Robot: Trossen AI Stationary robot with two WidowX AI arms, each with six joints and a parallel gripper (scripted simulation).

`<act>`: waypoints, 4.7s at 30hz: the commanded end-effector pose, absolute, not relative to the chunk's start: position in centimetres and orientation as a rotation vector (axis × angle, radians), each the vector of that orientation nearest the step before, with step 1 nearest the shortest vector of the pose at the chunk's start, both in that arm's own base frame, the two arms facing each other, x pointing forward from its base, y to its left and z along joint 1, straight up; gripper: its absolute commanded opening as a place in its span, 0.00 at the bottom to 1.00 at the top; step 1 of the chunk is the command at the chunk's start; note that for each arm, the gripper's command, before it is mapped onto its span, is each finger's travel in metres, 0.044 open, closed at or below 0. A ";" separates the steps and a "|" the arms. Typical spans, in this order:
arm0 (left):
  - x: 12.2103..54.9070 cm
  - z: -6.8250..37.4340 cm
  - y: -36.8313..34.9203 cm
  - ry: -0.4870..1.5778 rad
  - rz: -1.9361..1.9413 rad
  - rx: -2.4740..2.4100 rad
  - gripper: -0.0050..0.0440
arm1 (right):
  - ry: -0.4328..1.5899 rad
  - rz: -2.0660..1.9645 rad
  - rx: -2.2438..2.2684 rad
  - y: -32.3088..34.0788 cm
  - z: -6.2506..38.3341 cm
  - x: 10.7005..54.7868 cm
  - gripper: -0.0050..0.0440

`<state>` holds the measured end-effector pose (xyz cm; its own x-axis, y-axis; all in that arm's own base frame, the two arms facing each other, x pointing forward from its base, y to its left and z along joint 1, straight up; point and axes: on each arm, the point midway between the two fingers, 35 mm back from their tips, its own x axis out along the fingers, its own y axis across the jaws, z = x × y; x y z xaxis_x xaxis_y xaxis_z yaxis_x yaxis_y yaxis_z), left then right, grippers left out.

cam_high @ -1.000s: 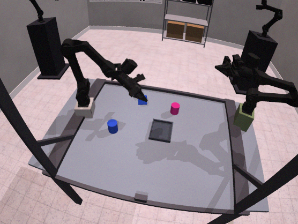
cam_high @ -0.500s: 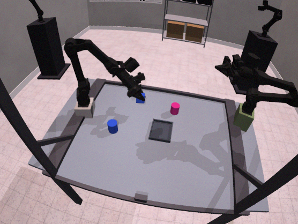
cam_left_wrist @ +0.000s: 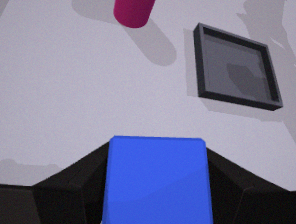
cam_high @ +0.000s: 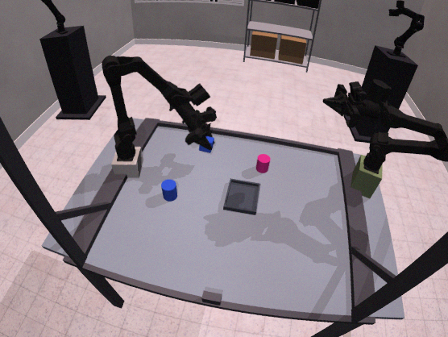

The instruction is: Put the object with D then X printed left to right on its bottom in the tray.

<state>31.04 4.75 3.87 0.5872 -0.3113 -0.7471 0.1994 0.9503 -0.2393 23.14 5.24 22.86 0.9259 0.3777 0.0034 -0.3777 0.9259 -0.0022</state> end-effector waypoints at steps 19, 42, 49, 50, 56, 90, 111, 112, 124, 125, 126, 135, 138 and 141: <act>27.5 2.9 10.2 0.965 -0.513 0.128 0.45 | -0.012 0.388 -0.002 5.2 23.2 23.1 0.00; 22.8 3.1 13.6 0.884 -0.767 0.295 0.45 | -0.012 0.388 -0.002 5.2 23.2 23.1 0.00; 21.1 3.6 14.6 0.808 -0.846 0.347 0.45 | -0.012 0.388 -0.002 5.2 23.2 23.1 0.00; 20.9 3.7 14.7 0.795 -0.857 0.355 0.45 | -0.012 0.388 -0.002 5.2 23.2 23.1 0.00; 19.8 4.3 15.3 0.729 -0.900 0.391 0.45 | -0.012 0.388 -0.002 5.2 23.2 23.1 0.00; 19.4 -1.9 14.9 0.720 -0.910 0.383 0.45 | -0.012 0.388 -0.002 5.2 23.2 23.1 0.00; 19.6 -2.5 15.1 0.717 -0.903 0.395 0.74 | -0.012 0.388 -0.002 5.2 23.2 23.1 0.00; 19.6 -2.5 15.1 0.717 -0.903 0.395 0.79 | -0.012 0.388 -0.002 5.2 23.2 23.1 0.00; 19.8 -0.8 15.6 0.719 -0.897 0.415 0.92 | -0.012 0.388 -0.002 5.2 23.2 23.1 0.00; 19.9 0.0 15.6 0.719 -0.897 0.416 0.92 | -0.012 0.388 -0.002 5.2 23.2 23.1 0.00; 19.9 0.0 15.6 0.719 -0.897 0.416 0.92 | -0.012 0.388 -0.002 5.2 23.2 23.1 0.00; 19.7 4.7 15.4 0.724 -0.899 0.421 0.92 | -0.012 0.388 -0.002 5.2 23.2 23.1 0.00; 19.8 4.7 15.4 0.730 -0.897 0.417 0.87 | -0.012 0.388 -0.002 5.2 23.2 23.1 0.00; 20.3 4.6 14.5 0.789 -0.858 0.421 0.72 | -0.012 0.388 -0.002 5.2 23.2 23.1 0.00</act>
